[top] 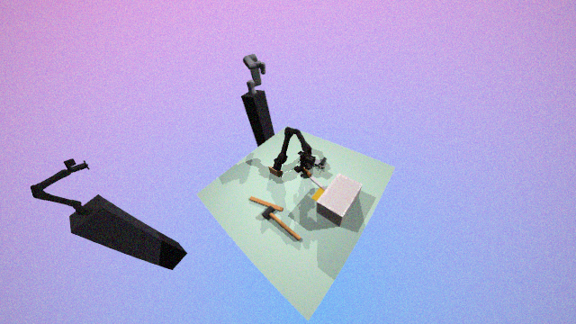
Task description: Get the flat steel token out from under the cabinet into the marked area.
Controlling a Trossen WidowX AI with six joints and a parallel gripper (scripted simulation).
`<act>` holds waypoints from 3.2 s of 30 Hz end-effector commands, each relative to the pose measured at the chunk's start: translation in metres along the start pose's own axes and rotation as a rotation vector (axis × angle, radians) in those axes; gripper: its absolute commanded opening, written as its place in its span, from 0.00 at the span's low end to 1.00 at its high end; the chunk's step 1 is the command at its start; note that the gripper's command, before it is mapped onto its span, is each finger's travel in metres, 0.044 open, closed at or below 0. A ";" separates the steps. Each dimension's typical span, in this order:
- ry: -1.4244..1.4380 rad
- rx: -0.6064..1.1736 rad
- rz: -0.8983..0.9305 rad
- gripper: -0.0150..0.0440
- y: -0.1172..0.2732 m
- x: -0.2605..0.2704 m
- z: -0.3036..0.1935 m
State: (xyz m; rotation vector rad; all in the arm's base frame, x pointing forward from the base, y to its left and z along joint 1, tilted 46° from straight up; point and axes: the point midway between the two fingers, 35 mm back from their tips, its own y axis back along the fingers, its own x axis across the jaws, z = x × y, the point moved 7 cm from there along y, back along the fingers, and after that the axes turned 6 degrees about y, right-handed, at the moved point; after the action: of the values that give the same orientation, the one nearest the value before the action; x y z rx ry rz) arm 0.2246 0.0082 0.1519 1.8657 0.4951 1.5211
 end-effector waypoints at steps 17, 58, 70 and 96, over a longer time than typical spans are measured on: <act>0.168 -0.004 0.004 0.25 0.001 0.002 -0.001; 0.498 -0.005 0.003 0.25 0.001 0.003 -0.002; 0.595 -0.005 0.003 0.25 0.001 0.003 -0.002; 0.801 -0.006 0.003 0.25 0.001 0.004 -0.003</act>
State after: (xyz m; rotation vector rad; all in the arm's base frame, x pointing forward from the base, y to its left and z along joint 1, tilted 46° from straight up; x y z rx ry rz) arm 0.2234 0.0103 0.1538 1.2164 0.8225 2.2174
